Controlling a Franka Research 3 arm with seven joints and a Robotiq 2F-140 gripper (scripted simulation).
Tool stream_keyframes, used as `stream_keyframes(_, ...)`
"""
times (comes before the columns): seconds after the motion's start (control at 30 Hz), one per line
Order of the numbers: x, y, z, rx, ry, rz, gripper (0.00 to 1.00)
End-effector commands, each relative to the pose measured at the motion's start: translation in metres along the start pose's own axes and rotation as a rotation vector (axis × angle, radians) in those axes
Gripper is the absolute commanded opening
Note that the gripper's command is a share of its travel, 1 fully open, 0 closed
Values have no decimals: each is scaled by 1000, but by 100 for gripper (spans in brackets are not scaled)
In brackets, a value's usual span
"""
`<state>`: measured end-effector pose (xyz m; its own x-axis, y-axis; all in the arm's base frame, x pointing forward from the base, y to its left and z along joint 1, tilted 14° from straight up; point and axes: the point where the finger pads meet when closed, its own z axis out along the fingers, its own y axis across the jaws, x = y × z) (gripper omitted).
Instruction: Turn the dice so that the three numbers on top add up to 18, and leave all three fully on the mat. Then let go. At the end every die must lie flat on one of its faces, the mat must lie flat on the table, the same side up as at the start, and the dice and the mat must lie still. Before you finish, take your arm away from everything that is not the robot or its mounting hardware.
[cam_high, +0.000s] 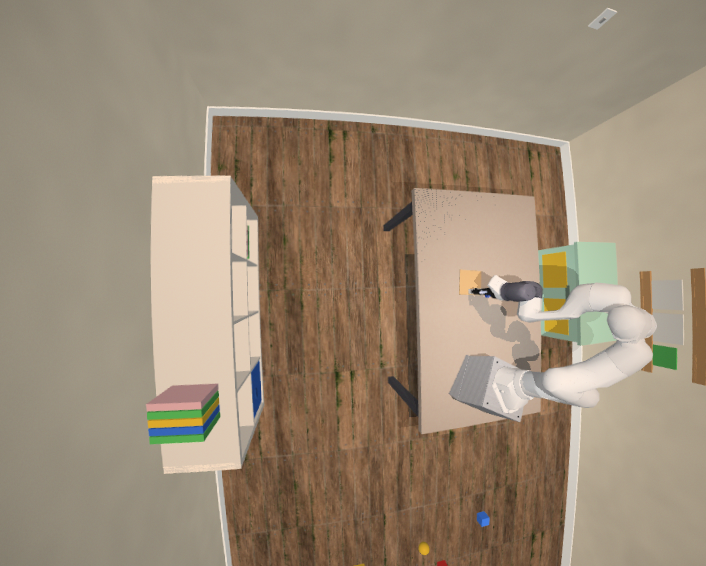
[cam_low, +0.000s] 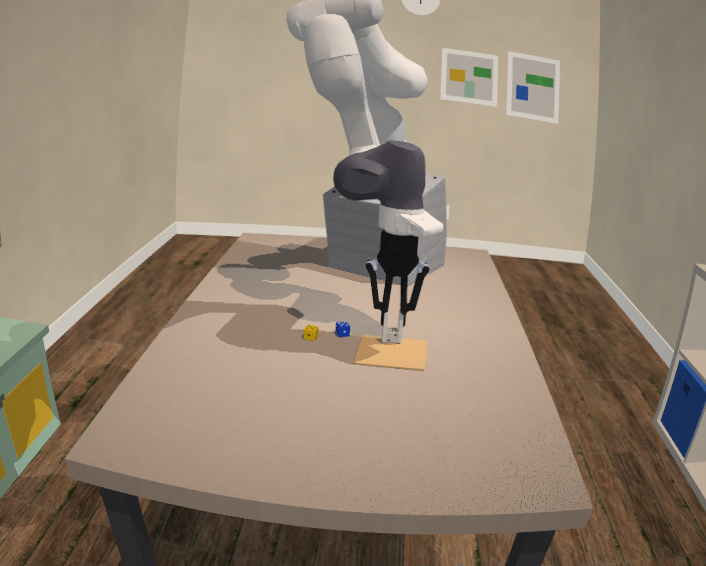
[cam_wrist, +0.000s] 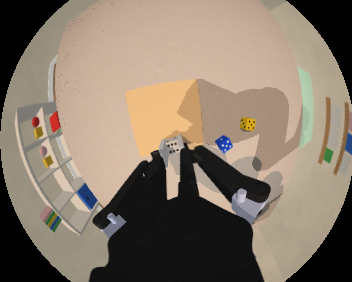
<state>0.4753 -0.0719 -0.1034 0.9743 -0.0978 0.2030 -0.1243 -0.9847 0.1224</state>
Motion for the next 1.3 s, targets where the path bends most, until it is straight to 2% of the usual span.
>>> stream_keyframes(0.0,0,2,1,-1,0,5,13)
stream_keyframes(0.23,0,2,1,-1,0,5,13)
stream_keyframes(0.73,0,2,1,-1,0,5,25)
stream_keyframes(1.27,0,2,-5,-1,0,5,25)
